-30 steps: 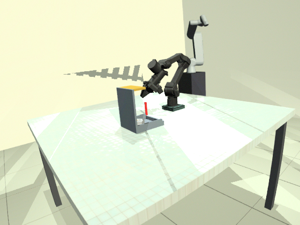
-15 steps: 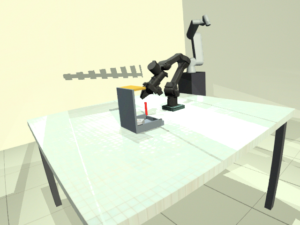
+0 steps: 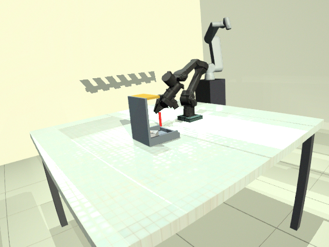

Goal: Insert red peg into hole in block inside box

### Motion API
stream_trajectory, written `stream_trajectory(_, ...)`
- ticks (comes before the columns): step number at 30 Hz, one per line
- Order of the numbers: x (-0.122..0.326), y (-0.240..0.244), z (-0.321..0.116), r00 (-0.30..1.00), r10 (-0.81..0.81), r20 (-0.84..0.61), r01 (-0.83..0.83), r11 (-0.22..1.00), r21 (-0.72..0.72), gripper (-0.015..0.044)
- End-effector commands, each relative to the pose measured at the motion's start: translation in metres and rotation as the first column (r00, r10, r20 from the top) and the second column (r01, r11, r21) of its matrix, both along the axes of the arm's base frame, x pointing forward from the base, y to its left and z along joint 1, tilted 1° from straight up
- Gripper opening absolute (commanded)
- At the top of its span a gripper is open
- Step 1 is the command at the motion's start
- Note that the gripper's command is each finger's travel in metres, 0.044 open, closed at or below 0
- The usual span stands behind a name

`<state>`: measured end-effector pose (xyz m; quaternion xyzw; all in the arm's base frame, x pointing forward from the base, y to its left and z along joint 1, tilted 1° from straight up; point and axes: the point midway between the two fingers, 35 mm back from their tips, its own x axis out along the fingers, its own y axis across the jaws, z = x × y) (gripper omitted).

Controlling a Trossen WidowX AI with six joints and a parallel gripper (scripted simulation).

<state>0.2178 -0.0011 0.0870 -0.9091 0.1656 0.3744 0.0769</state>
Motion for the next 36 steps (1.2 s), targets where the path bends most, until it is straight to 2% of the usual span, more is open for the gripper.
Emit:
stream_trajectory(1,-0.001,-0.001,-0.009,1.0,-0.001,-0.006,0.001,1.0,-0.004,0.022)
stream_trajectory(25,-0.004,-0.001,-0.04,1.0,-0.001,-0.006,0.001,1.0,-0.004,0.022)
stream_trajectory(32,-0.003,-0.001,-0.037,1.0,0.001,-0.004,-0.001,1.0,-0.002,0.0036)
stream_trajectory(36,-0.003,-0.001,-0.037,1.0,0.001,-0.004,-0.001,1.0,-0.002,0.001)
